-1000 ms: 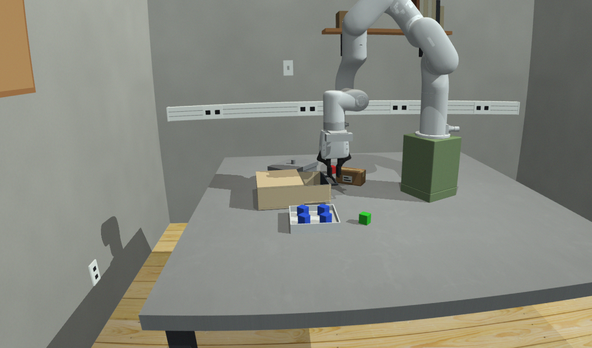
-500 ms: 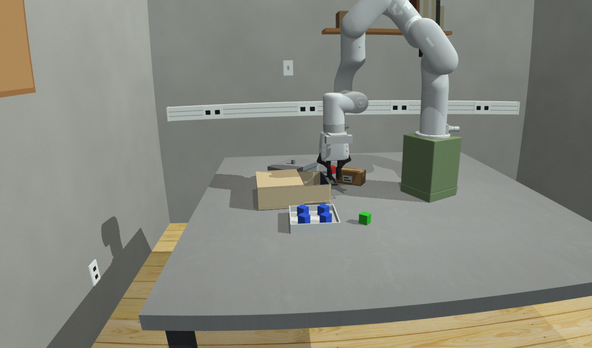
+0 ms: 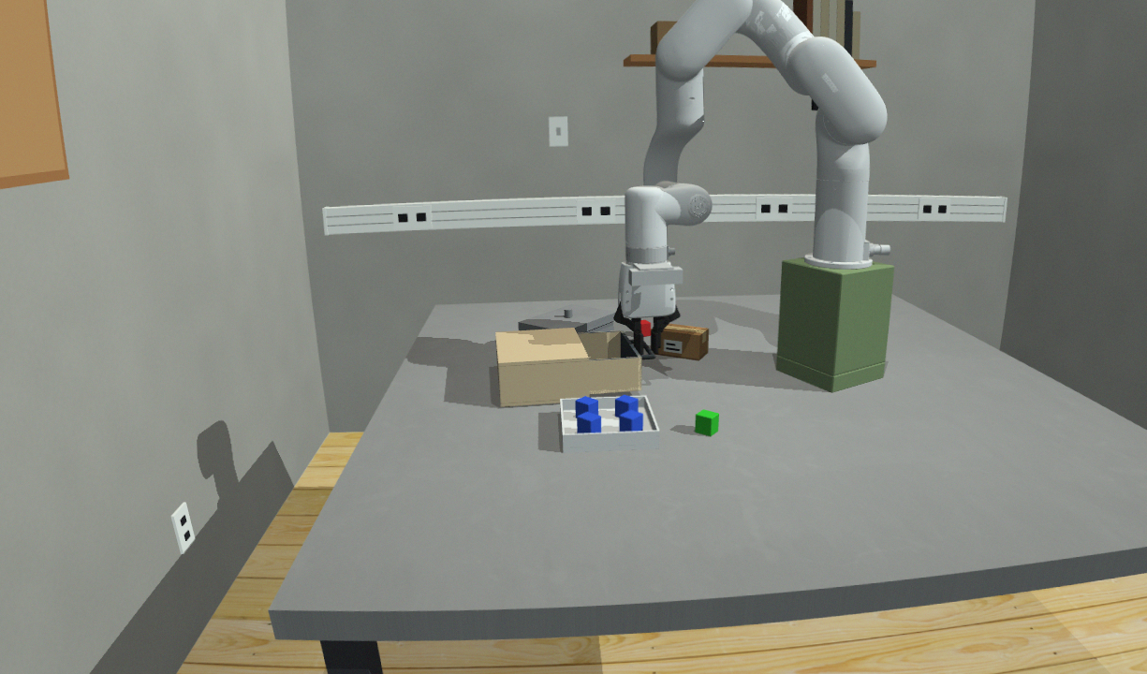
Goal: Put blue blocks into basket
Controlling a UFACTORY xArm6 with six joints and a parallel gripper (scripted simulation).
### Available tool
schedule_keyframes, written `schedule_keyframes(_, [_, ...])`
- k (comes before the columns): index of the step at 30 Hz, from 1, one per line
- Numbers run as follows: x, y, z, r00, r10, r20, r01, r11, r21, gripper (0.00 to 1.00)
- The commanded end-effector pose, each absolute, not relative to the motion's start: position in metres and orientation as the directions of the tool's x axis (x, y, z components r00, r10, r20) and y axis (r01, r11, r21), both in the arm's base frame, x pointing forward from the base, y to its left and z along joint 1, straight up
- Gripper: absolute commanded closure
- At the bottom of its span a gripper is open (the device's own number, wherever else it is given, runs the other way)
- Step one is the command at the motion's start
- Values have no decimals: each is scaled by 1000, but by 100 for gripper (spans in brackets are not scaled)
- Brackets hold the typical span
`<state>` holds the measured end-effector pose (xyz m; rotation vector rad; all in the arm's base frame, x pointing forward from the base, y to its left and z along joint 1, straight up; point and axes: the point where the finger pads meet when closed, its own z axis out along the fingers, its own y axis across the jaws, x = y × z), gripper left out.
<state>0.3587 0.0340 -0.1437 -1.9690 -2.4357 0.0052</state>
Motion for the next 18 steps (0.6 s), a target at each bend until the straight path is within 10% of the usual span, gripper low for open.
schedule_keyframes(1, [360, 34, -146, -209, 978, -7, 978, 209, 2, 76])
schedule_keyframes(18, [360, 34, -150, -209, 978, -7, 978, 209, 2, 76])
